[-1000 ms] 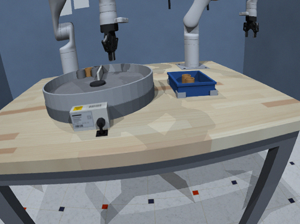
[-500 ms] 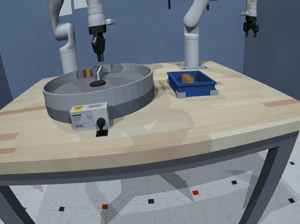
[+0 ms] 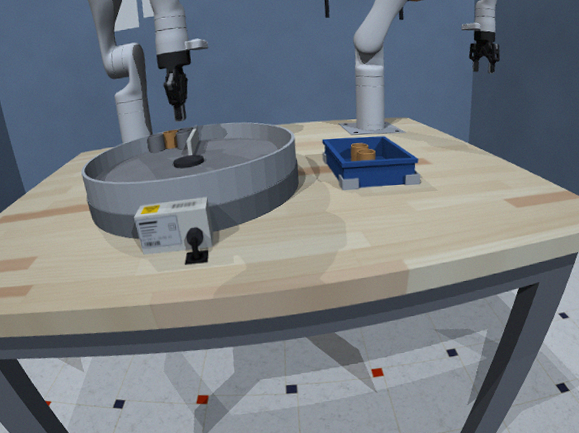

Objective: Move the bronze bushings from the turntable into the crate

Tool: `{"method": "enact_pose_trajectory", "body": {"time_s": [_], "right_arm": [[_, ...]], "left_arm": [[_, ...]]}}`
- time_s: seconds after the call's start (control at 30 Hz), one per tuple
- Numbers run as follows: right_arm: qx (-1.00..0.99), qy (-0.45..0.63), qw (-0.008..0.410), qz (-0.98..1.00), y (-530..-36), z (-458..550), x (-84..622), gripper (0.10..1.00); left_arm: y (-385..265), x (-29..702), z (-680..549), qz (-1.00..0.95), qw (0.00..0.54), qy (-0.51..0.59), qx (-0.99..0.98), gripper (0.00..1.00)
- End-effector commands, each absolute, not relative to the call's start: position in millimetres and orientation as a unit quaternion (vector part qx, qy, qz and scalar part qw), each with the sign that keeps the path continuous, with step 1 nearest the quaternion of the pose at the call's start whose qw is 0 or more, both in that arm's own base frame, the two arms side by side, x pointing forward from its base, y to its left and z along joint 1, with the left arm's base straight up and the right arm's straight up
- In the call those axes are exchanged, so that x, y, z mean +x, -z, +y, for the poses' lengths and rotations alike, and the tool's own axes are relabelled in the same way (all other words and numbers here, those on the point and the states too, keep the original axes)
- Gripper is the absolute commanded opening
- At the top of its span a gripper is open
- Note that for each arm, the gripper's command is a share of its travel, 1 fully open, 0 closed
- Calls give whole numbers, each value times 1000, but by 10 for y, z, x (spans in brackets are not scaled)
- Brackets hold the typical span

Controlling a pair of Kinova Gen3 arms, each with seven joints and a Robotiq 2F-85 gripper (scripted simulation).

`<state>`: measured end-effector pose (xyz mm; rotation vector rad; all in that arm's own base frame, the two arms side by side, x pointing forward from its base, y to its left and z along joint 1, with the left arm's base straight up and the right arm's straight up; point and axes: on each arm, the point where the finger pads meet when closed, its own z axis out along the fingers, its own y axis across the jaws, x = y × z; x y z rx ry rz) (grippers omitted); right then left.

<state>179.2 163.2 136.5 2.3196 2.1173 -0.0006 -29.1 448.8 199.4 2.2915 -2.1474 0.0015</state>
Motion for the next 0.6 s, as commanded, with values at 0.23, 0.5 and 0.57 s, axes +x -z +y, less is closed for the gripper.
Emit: {"method": "enact_pose_trajectory", "body": {"time_s": [0.23,0.5,0.57], "right_arm": [[724,-1,-1,689,-1372,1491,1754,213],[715,-1,-1,699,-1369,1399,1724,213],[713,-1,0,701,-1368,1381,1718,213]], "left_arm": [[-2000,-292,4491,-684,0,0,730,1000],[-2000,-292,4491,-684,0,0,730,1000],[-2000,-292,4491,-684,0,0,730,1000]]}}
